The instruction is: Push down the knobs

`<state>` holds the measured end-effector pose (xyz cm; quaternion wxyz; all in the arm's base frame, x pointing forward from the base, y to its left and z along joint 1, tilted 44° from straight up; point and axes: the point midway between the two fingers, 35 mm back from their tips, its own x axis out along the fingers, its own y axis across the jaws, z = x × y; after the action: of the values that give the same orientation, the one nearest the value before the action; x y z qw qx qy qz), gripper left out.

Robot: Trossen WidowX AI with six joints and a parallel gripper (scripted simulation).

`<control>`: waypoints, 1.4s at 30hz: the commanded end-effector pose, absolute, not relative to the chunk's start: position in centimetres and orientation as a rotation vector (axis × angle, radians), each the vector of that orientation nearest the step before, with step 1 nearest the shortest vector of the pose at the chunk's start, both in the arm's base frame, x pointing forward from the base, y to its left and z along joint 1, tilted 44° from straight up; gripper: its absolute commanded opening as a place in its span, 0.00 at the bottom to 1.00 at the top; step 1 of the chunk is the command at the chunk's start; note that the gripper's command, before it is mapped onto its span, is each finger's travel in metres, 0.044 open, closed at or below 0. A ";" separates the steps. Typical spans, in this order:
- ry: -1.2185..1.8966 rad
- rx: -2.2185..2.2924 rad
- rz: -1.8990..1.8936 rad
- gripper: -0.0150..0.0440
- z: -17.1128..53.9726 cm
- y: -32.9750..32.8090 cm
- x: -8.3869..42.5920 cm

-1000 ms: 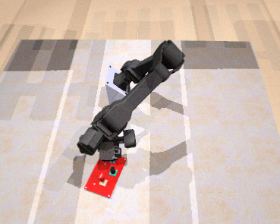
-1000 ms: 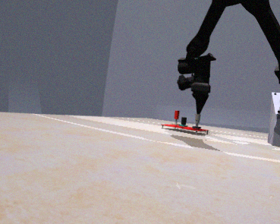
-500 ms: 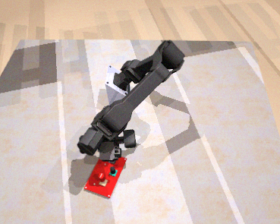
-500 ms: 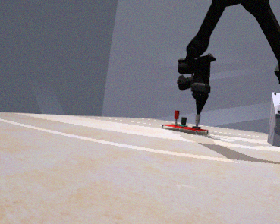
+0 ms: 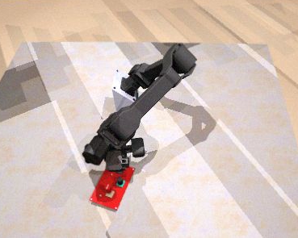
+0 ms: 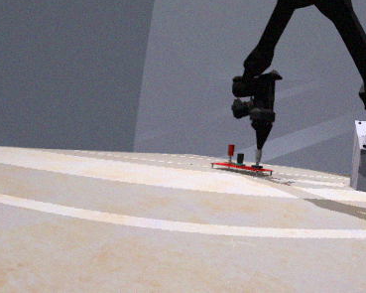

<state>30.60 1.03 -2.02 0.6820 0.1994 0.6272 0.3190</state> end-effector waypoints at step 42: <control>1.406 0.446 0.722 0.25 -2.0 1.2 30.7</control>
<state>30.61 1.14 -2.12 0.6817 0.2001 0.6275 0.3187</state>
